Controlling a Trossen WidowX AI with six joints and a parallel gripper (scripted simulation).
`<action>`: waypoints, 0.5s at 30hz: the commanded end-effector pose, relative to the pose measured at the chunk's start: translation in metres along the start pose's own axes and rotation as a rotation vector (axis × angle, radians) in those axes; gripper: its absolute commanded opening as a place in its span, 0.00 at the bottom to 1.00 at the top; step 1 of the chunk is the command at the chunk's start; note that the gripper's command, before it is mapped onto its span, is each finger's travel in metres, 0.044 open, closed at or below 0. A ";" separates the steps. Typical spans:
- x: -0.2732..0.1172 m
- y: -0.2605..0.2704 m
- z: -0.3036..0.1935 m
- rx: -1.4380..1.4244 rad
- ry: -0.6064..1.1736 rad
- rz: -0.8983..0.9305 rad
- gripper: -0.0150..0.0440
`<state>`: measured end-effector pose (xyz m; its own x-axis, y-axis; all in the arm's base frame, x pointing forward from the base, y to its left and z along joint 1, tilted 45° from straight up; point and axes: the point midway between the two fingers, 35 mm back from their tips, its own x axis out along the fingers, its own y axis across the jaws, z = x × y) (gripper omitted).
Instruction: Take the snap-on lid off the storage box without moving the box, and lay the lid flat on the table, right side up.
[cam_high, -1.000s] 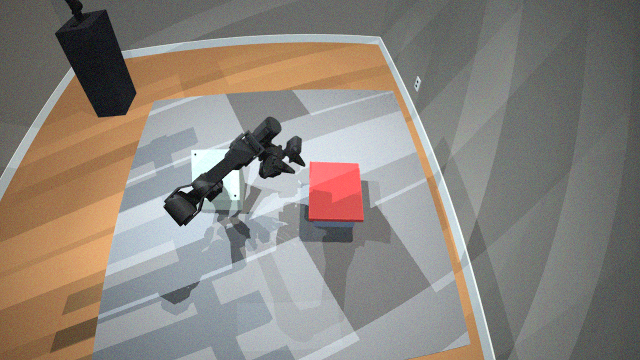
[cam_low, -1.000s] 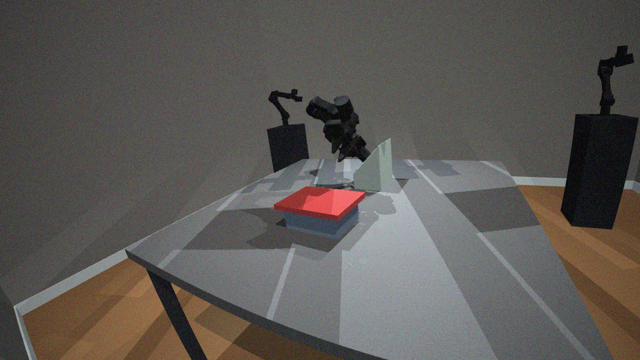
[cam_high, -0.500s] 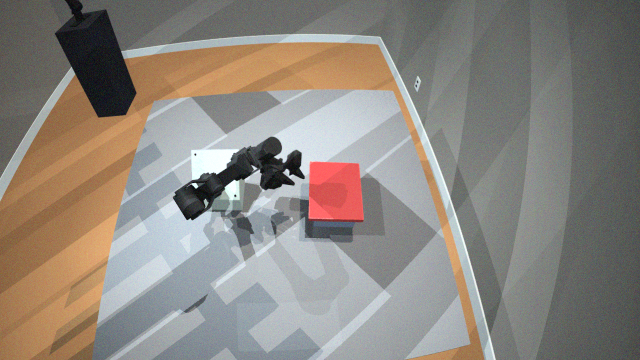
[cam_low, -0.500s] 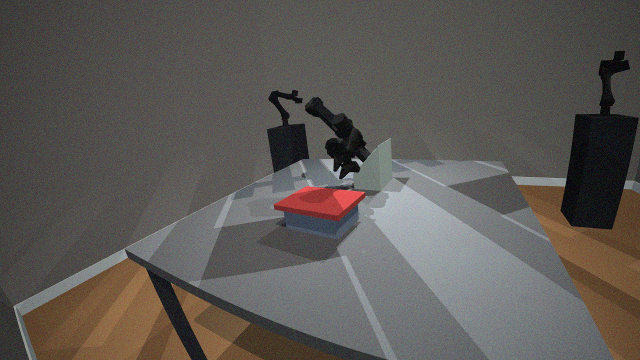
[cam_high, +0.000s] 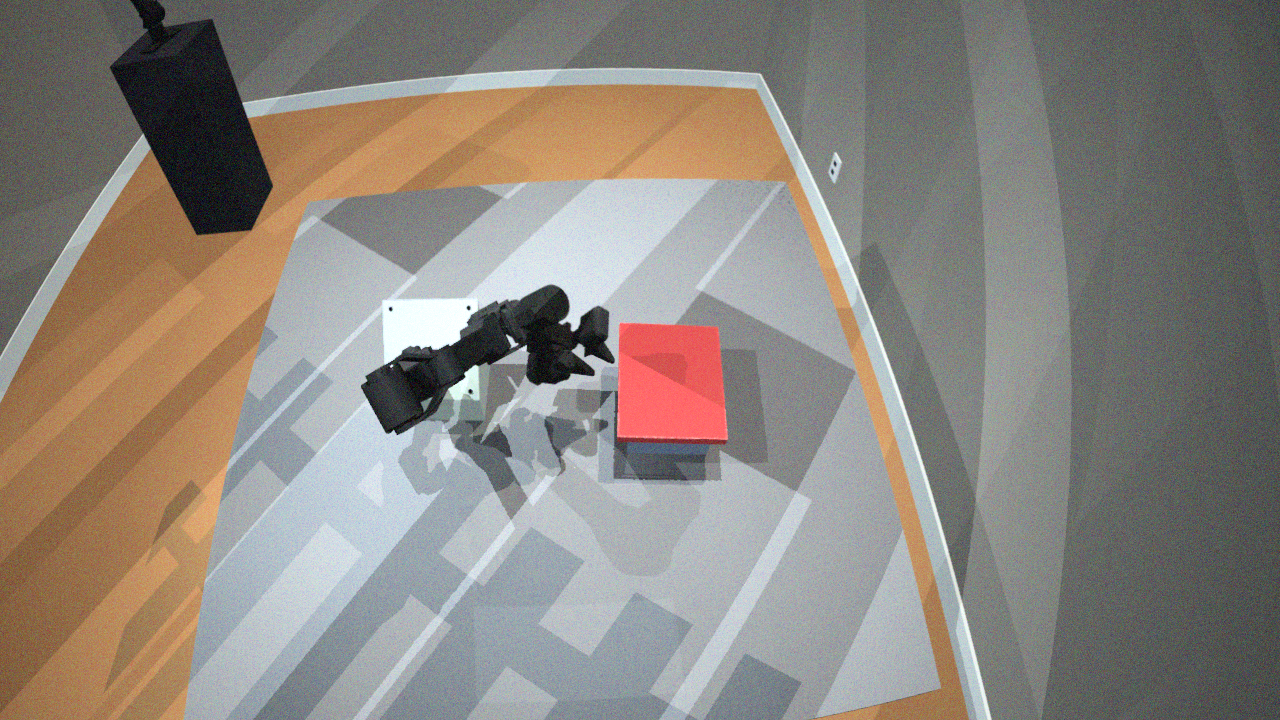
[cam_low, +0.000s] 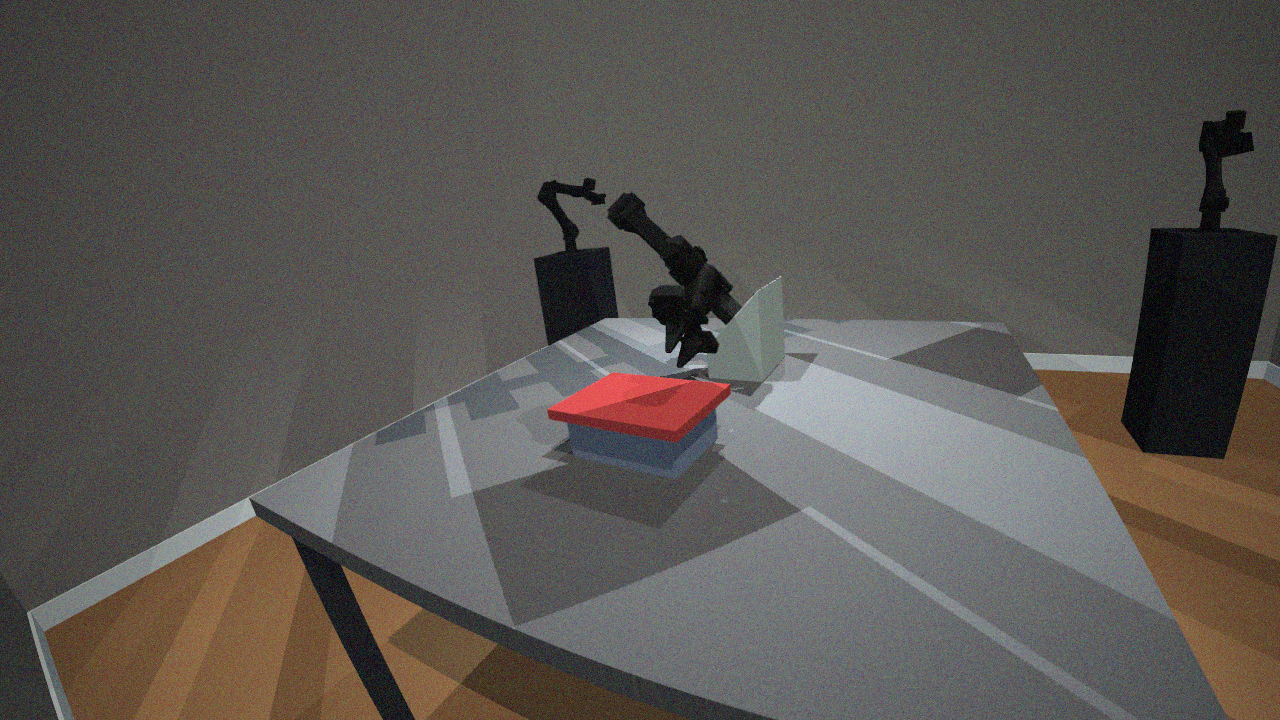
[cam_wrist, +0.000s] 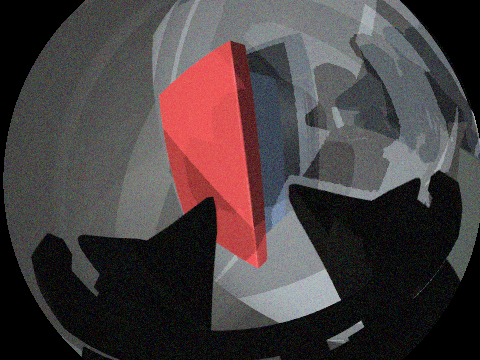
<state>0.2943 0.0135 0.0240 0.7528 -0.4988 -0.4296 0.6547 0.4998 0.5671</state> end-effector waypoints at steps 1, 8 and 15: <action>0.007 0.003 -0.001 0.001 0.006 0.004 0.65; 0.018 0.003 -0.001 0.001 0.007 0.003 0.65; 0.029 0.003 -0.001 0.000 0.006 0.004 0.65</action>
<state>0.3119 0.0025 0.0138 0.7506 -0.4991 -0.4330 0.6574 0.4988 0.5648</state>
